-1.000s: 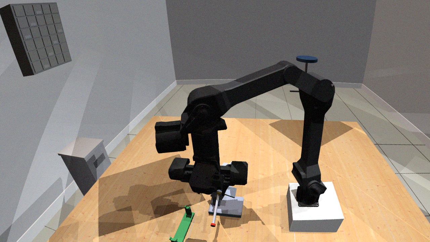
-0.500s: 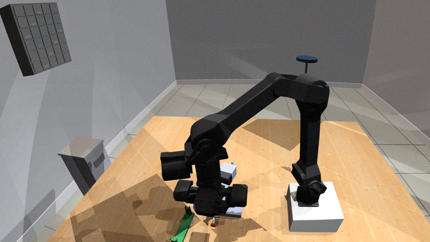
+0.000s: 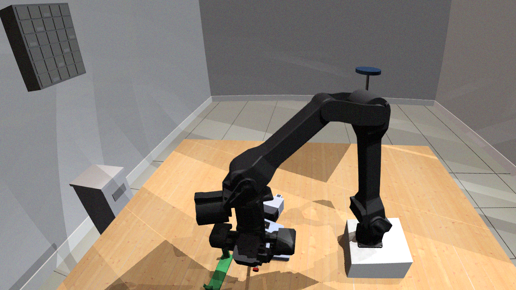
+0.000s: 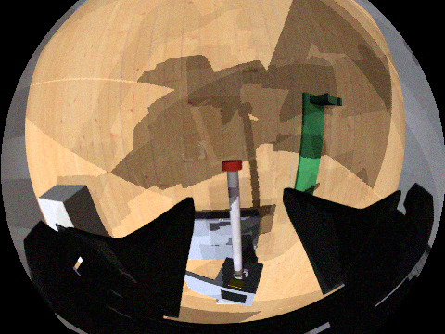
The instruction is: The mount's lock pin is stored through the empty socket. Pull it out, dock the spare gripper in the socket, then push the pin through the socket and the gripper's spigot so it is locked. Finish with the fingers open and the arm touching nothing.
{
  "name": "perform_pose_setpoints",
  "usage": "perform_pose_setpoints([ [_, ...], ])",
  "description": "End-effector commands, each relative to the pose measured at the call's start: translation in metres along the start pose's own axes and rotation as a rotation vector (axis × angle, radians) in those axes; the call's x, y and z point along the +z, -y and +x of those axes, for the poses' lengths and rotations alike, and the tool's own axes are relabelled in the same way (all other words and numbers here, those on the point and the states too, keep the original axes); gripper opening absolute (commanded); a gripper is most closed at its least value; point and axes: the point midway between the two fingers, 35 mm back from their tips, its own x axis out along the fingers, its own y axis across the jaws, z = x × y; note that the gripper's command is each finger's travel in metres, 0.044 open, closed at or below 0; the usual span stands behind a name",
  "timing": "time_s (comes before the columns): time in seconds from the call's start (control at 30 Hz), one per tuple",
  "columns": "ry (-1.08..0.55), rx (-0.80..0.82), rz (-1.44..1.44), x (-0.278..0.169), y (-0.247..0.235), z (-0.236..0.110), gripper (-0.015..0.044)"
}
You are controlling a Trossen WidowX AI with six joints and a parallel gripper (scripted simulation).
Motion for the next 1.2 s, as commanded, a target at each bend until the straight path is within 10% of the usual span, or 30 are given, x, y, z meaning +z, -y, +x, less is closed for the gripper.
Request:
perform_pose_setpoints([
  [0.0,-0.007,0.007,0.002,-0.001,-0.002,0.008,0.0300],
  [0.8,-0.007,0.007,0.002,-0.002,-0.003,0.036,0.0300],
  [1.17,-0.007,0.007,0.002,-0.002,-0.003,0.036,0.0011],
])
